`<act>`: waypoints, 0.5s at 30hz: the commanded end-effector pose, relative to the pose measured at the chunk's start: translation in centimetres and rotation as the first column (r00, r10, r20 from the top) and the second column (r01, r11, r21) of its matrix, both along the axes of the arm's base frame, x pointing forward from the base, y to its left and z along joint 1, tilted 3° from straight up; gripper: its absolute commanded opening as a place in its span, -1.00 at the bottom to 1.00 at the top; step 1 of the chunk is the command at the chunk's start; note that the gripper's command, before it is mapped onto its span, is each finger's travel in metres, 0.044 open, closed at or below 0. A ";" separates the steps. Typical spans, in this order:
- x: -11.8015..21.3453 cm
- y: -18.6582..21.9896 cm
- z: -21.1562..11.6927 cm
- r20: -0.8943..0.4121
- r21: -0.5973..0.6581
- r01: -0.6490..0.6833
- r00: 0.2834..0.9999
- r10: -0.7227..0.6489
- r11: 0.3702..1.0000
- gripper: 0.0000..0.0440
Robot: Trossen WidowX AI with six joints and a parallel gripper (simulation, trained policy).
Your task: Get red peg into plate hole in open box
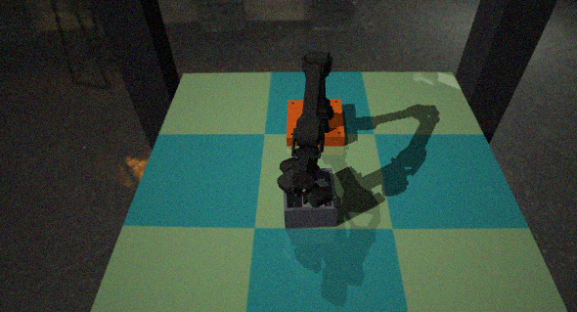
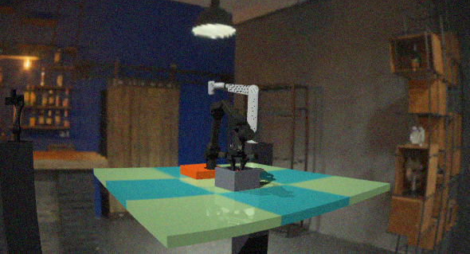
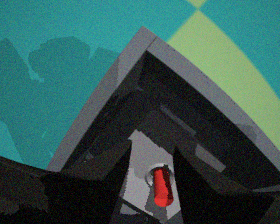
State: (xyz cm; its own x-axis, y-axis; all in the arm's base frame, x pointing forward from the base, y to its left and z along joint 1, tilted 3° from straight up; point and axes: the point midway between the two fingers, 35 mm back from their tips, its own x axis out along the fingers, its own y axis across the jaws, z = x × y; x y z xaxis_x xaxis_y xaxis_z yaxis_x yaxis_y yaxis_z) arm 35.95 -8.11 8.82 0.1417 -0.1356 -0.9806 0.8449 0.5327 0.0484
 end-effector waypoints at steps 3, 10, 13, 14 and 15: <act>0.8 -0.7 -0.2 -0.014 0.011 -0.011 1.000 0.011 1.000 -0.36; 1.5 -1.7 -0.3 -0.029 0.021 -0.017 0.999 0.017 1.000 -0.43; 1.7 -2.2 -0.4 -0.037 0.026 -0.017 0.999 0.018 1.000 -0.46; 1.8 -2.4 -0.5 -0.040 0.027 -0.017 0.999 0.019 0.999 -0.46; 1.8 -2.5 -0.5 -0.042 0.029 -0.017 0.999 0.018 0.999 -0.47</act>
